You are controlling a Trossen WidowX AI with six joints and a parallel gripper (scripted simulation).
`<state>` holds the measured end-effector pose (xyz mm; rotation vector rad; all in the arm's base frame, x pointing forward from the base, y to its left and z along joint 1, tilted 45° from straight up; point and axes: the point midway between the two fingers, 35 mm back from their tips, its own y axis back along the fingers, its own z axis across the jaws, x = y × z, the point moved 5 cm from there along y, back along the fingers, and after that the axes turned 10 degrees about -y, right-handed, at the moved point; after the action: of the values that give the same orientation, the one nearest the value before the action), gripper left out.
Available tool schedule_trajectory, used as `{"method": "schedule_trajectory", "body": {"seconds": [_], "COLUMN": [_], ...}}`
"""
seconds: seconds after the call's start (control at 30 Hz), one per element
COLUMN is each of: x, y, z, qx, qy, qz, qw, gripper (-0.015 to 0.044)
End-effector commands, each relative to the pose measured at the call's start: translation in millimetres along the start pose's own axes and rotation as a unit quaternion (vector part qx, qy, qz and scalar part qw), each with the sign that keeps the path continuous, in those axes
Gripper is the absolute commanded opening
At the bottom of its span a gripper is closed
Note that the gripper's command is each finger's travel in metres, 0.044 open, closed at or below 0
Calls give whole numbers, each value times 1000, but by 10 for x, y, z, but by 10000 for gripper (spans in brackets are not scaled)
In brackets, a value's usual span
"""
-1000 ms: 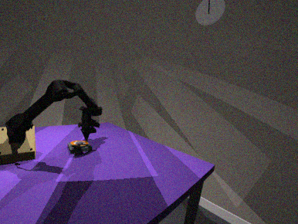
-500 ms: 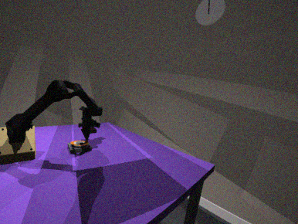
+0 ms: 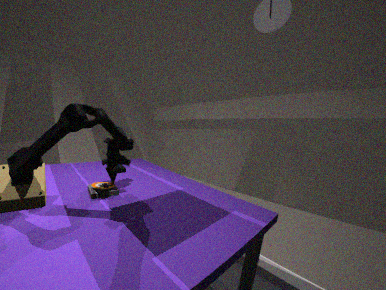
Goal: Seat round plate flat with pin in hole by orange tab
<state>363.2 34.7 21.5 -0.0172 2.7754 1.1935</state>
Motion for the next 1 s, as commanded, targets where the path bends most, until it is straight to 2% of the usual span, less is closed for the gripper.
{"method": "schedule_trajectory", "body": {"seconds": [0.0, 0.97], "x": [-14, -22], "y": [-23, -16], "z": [-67, -212], "qx": [6, 7], "qy": [-2, -1], "qz": [1, 2], "qw": [1000, 1000], "gripper": [0, 0]}}
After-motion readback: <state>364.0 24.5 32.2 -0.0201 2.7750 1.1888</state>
